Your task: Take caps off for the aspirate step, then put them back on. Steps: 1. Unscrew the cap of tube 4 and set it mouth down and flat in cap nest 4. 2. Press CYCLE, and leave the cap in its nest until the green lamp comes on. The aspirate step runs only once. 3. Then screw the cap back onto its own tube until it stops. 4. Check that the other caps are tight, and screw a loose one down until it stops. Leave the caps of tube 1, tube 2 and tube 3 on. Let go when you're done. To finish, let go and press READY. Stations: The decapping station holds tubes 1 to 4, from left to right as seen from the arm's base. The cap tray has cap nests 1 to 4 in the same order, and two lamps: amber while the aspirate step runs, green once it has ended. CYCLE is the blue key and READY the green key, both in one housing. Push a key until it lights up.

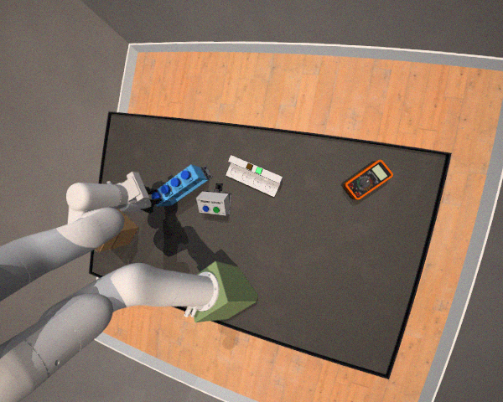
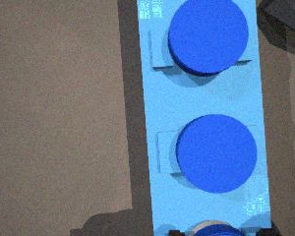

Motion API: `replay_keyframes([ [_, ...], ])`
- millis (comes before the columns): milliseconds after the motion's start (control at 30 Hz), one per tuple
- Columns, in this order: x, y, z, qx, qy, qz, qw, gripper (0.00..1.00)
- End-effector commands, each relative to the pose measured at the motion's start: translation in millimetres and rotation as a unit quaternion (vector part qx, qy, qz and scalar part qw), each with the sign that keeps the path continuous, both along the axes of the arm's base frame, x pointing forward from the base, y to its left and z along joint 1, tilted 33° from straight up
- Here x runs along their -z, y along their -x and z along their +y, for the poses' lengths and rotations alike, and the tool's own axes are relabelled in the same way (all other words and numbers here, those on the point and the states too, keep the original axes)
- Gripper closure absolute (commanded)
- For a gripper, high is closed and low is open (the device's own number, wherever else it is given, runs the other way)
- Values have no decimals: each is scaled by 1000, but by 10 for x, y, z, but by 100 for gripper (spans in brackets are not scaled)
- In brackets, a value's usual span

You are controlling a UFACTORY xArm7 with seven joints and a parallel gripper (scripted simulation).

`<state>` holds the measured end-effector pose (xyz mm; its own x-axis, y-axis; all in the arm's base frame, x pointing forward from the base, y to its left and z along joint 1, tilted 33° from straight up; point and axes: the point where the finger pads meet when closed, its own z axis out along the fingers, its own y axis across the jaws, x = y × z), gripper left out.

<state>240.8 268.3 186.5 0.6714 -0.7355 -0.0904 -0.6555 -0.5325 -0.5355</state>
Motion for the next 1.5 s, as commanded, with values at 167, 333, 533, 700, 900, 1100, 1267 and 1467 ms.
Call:
replay_keyframes([
  [167, -18, -4, 7, 80, -31, 36, 996, 100],
  [333, -17, -4, 7, 80, -31, 36, 996, 54],
  [533, -18, -4, 7, 80, -31, 36, 996, 54],
  [700, -18, -4, 7, 80, -31, 36, 996, 54],
  [900, -144, 49, -54, 80, -31, 36, 996, 54],
  [1100, -246, 91, -104, 80, -31, 36, 996, 54],
  [1267, -373, 144, -166, 80, -31, 36, 996, 54],
  [1467, -403, 156, -181, 80, -31, 36, 996, 54],
])
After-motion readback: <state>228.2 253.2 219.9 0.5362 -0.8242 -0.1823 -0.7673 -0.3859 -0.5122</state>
